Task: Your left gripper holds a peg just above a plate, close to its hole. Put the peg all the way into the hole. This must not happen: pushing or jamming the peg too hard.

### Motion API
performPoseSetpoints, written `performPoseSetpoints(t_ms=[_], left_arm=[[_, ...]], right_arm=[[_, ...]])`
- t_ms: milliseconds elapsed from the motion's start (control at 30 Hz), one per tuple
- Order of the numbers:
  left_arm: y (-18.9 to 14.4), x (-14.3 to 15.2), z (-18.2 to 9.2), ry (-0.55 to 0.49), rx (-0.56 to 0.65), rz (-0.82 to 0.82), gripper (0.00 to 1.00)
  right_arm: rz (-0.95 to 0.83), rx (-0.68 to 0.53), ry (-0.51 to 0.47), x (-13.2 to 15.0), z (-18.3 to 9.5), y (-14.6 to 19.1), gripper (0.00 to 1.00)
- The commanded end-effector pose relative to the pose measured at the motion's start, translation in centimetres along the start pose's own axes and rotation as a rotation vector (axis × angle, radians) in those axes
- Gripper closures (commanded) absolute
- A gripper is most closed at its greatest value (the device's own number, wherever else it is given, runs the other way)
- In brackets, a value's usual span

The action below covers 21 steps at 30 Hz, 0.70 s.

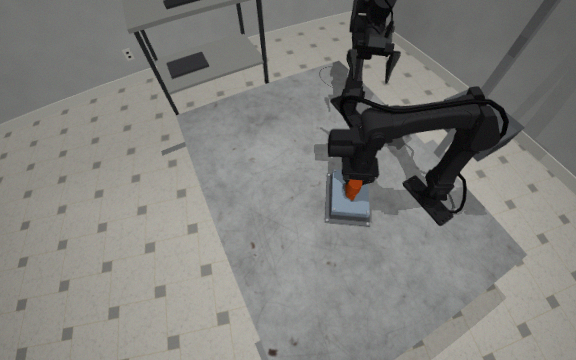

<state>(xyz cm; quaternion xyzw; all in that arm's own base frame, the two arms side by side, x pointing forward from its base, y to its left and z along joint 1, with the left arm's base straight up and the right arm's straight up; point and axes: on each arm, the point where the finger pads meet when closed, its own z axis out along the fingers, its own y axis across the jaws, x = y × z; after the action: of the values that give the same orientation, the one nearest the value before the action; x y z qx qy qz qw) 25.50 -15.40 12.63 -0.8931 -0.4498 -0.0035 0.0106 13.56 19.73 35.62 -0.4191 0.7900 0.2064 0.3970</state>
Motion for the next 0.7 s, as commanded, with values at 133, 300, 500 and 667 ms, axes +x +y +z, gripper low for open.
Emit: performPoseSetpoints(t_ms=[133,300,500,667], left_arm=[[0.0,-0.1,-0.6,0.003,-0.038,0.003,0.60],[0.1,0.0,-0.2,0.002,-0.033,0.006,0.60],[0.2,0.1,-0.1,0.002,-0.024,0.004,0.60],[0.3,-0.2,0.3,0.003,-0.035,0.007,0.60]], right_arm=[[0.006,0.008,-0.046,-1.0,-1.3,-0.1,0.00],[0.006,0.008,-0.046,-1.0,-1.3,-0.1,0.00],[0.006,0.008,-0.046,-1.0,-1.3,-0.1,0.00],[0.006,0.008,-0.046,-1.0,-1.3,-0.1,0.00]])
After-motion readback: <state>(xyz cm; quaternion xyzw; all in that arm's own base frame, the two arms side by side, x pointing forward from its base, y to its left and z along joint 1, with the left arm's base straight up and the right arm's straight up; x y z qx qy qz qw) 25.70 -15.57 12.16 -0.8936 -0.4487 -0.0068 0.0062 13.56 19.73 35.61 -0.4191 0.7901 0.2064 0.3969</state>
